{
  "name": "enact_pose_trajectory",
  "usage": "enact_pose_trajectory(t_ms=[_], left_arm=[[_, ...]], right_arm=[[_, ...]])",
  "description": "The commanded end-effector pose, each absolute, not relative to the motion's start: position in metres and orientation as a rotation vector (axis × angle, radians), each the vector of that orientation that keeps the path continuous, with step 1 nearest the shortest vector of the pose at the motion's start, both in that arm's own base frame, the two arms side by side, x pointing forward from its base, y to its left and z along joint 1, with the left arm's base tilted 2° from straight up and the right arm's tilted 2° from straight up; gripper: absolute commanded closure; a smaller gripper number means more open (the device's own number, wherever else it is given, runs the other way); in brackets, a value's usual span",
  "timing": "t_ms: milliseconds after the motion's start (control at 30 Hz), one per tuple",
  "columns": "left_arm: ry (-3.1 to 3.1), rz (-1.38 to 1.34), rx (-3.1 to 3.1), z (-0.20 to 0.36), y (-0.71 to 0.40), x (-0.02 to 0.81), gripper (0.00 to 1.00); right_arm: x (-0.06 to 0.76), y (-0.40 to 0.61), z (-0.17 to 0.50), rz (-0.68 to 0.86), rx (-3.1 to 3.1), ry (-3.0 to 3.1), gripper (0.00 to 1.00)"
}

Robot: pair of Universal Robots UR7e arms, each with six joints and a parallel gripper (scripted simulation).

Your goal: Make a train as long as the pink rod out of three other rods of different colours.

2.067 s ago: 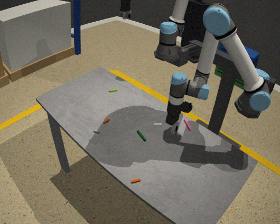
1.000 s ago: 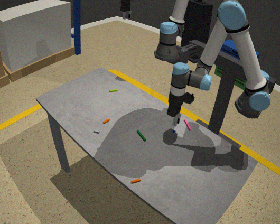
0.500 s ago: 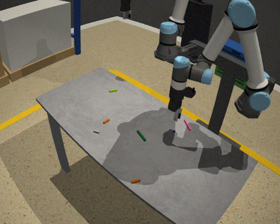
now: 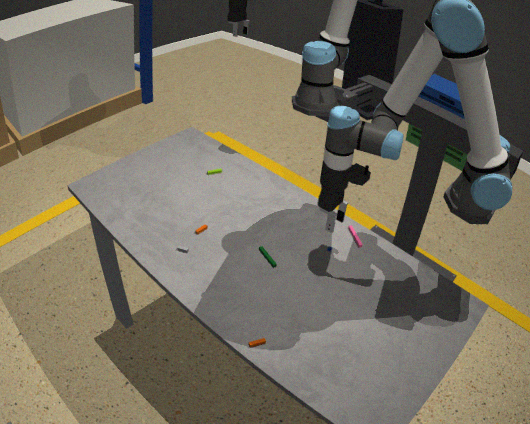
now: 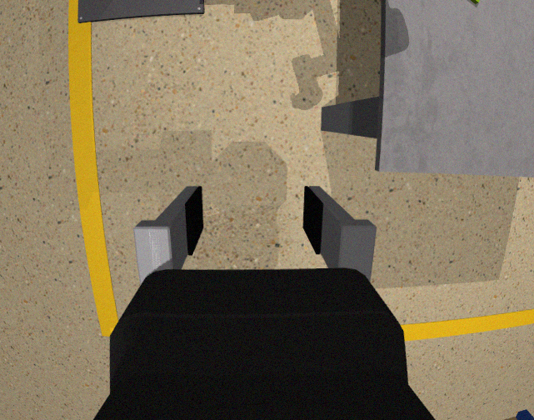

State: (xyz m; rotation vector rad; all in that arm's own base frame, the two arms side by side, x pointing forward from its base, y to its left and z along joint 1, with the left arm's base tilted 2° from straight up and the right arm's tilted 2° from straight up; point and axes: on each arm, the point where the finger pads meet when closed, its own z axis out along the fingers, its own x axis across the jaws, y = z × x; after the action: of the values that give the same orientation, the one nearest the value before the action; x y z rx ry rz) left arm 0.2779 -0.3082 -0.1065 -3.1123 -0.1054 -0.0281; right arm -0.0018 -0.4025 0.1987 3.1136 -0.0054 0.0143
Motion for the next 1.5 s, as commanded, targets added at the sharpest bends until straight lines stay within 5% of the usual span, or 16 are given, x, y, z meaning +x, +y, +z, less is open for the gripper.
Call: enact_pose_trajectory(t_ms=[0, 1467], left_arm=[[-0.105, -0.030, -3.115, -0.106, -0.309, 0.278, 0.00], [0.405, -0.023, -3.088, -0.110, -0.353, 0.317, 0.00]], right_arm=[[-0.002, -0.403, 0.199, 0.015, 3.111, -0.005, 0.00], [-0.002, -0.403, 0.199, 0.015, 3.111, -0.005, 0.00]])
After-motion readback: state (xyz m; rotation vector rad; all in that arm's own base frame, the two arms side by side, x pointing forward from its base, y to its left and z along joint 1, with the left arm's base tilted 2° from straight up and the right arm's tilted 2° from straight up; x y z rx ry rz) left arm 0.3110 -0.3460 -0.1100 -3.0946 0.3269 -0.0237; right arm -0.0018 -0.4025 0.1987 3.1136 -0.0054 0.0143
